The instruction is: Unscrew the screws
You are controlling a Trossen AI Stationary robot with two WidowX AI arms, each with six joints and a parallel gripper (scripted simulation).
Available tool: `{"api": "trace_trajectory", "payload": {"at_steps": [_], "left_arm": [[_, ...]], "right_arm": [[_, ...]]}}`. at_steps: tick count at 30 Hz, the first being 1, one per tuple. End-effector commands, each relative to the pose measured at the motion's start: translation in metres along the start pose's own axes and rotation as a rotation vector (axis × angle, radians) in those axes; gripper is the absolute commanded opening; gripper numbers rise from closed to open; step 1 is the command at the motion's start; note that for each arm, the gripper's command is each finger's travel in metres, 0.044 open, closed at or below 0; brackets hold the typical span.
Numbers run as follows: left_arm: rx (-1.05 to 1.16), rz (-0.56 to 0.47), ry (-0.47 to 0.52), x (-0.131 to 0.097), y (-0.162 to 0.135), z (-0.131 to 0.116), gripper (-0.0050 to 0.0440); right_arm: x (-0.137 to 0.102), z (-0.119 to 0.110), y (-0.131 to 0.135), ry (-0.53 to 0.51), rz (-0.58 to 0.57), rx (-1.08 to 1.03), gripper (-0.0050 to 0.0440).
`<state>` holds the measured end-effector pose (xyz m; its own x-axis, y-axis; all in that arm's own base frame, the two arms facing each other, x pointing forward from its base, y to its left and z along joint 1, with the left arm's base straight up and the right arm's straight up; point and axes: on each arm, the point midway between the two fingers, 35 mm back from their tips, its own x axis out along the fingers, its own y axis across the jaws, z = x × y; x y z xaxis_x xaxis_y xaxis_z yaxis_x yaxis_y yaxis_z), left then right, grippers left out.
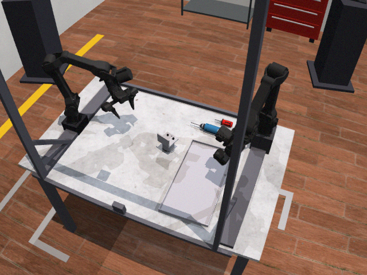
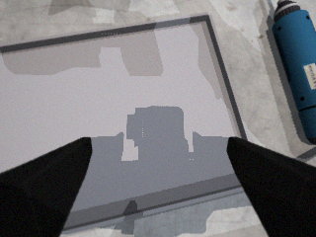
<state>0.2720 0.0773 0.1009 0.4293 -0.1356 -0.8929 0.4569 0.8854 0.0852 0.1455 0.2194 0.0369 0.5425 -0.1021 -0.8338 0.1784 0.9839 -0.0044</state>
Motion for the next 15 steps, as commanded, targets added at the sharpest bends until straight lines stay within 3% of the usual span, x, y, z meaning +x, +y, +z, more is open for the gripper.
{"api": "trace_trajectory", "payload": {"at_steps": [1,15], "left_arm": [[-0.052,0.064,-0.096,0.001,0.003,0.017,0.0400],[-0.194,0.164,-0.271,0.019,0.007,0.050,0.0400]], "right_arm": [[-0.008,0.027,-0.026,0.034,0.050,-0.014,0.0400],[-0.010,0.074,-0.093,0.108,0.077,-0.093,0.0400]]}}
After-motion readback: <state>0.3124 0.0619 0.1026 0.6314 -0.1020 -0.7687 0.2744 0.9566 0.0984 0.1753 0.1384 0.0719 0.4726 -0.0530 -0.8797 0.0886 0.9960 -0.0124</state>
